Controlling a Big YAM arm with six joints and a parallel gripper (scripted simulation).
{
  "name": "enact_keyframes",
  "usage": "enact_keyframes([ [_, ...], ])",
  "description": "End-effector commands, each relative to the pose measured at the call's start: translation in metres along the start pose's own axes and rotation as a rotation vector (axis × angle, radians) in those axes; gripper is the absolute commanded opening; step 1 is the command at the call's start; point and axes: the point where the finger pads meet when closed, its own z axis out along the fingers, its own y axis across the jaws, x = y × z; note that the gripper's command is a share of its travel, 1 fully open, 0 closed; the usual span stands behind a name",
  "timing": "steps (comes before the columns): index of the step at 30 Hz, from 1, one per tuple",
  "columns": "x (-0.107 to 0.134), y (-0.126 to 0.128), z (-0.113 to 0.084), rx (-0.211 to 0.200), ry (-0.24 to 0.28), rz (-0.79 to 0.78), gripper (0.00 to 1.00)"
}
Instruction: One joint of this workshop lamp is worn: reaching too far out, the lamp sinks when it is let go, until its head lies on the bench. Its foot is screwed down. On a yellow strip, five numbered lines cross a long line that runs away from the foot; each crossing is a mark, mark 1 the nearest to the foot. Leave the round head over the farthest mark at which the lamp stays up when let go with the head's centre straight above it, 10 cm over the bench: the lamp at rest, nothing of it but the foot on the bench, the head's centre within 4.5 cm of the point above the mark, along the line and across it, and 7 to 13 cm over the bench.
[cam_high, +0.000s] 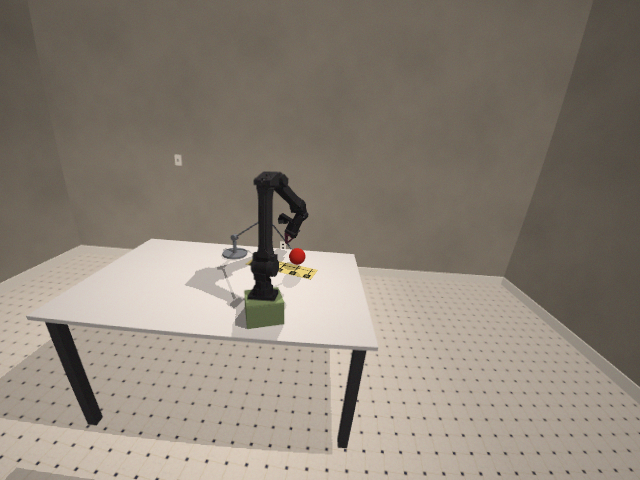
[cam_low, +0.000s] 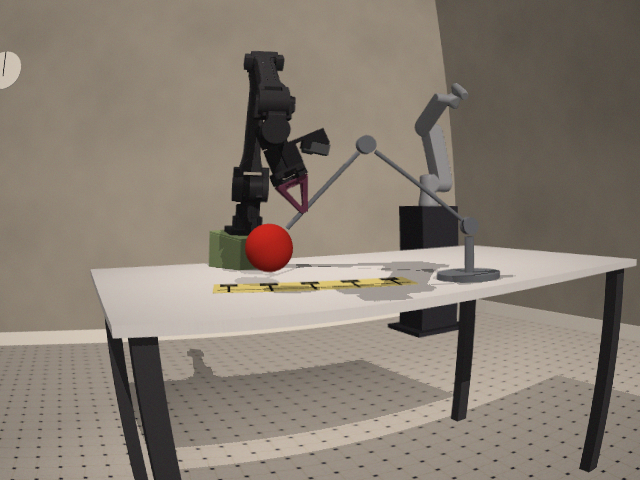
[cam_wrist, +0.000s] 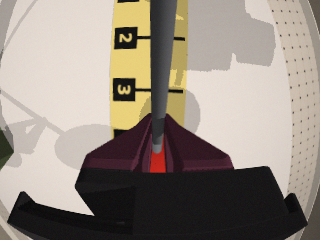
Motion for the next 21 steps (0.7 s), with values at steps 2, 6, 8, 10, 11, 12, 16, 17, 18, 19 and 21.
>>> enact_keyframes([
  [2,0.031,-0.005,-0.009,0.020,0.028,0.010,0.00],
  [6,0.032,-0.005,-0.008,0.018,0.024,0.007,0.00],
  [8,0.032,-0.005,-0.008,0.017,0.022,0.006,0.00],
  [10,0.032,-0.005,-0.008,0.016,0.020,0.005,0.00],
  [11,0.032,-0.004,-0.007,0.016,0.019,0.004,0.00],
  [12,0.032,-0.004,-0.007,0.016,0.019,0.004,0.00],
  [16,0.046,-0.005,-0.010,0.018,0.025,0.007,0.00],
  [17,0.051,-0.006,-0.011,0.019,0.027,0.009,0.00],
  [18,0.056,-0.006,-0.012,0.020,0.029,0.010,0.00],
  [19,0.060,-0.006,-0.013,0.021,0.031,0.011,0.00],
  [21,0.070,-0.007,-0.015,0.022,0.035,0.013,0.00],
])
